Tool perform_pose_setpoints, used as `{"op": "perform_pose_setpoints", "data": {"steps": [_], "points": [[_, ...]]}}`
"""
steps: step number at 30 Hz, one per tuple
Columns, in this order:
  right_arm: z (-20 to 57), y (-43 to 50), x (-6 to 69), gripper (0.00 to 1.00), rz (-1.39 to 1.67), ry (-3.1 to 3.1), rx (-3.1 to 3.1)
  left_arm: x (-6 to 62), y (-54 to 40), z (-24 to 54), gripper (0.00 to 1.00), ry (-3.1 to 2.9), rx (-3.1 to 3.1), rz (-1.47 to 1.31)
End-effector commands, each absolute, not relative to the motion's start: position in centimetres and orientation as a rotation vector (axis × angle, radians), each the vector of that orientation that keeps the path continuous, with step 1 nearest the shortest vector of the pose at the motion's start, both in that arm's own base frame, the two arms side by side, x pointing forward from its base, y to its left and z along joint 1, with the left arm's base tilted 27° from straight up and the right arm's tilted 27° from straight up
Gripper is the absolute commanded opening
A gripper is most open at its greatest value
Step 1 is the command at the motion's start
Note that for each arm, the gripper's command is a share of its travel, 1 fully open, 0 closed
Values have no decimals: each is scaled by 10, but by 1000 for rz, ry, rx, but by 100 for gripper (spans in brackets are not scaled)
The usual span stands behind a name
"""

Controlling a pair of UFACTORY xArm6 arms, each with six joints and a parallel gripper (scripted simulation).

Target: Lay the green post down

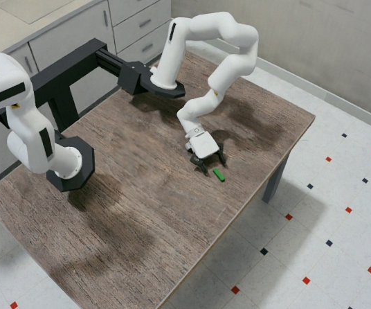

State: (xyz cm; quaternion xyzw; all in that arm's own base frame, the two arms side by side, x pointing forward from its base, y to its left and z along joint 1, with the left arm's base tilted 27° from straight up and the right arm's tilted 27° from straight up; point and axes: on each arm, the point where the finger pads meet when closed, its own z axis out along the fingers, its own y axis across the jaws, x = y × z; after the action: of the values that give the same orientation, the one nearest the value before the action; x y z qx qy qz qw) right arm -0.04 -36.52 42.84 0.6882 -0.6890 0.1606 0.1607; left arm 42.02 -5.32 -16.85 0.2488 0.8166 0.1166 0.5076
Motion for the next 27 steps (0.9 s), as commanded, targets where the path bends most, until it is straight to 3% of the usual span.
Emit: {"op": "perform_pose_setpoints", "data": {"steps": [1, 27], "points": [[431, -365, 0, 100, 463, -1965, 1962, 421, -54, -168, 100, 1967, 600, 280], [431, -365, 0, 100, 463, -1965, 1962, 413, -56, -158, 100, 1967, 600, 280]]}}
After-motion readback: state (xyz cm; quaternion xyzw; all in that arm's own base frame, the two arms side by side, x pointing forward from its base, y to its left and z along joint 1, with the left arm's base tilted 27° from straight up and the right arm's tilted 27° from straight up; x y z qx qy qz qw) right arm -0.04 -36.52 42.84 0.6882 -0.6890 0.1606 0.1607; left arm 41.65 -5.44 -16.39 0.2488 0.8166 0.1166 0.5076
